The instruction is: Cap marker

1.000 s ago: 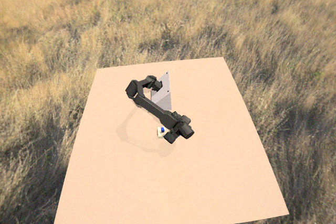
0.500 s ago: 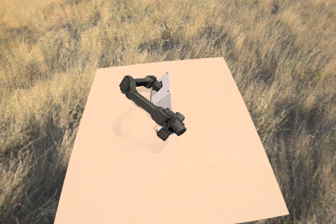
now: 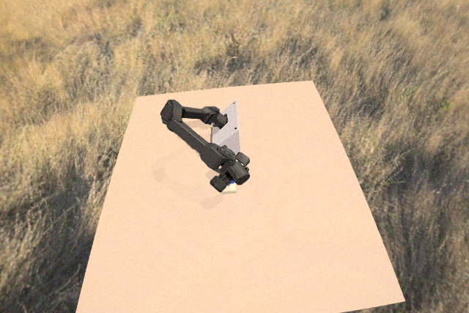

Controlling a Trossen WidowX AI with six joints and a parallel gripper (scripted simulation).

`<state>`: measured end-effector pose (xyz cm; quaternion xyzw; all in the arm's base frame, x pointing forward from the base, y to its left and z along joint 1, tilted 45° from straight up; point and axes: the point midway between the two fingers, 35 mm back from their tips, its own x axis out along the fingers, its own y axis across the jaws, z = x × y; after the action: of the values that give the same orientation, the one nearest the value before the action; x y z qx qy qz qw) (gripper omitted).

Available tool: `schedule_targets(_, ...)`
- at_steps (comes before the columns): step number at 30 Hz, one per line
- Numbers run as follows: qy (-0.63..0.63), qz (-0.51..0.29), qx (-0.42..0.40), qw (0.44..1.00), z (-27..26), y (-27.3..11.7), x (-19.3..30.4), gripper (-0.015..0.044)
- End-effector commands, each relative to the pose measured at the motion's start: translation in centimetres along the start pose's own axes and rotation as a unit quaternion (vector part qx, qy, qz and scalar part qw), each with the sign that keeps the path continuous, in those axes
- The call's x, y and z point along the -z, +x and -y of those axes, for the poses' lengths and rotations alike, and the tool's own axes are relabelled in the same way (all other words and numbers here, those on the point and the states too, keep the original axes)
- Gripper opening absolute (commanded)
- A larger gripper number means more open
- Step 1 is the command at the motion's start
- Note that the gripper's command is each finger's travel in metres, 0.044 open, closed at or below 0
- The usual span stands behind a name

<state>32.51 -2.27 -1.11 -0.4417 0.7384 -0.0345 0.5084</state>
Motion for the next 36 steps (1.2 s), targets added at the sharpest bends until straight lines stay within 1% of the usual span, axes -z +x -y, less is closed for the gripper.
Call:
schedule_targets(1, -0.003, -0.001, 0.002, 1.000, 0.4, -0.5, 1.4, 0.0000)
schedule_targets(6, -0.003, -0.001, 0.002, 1.000, 0.6, -0.9, 2.5, 0.0000)
schedule_targets(17, -0.003, -0.001, 0.002, 1.000, 0.6, -0.2, 2.6, 0.0000)
schedule_targets(36, -0.003, -0.001, 0.002, 1.000, 0.6, 2.8, 2.5, 0.0000)
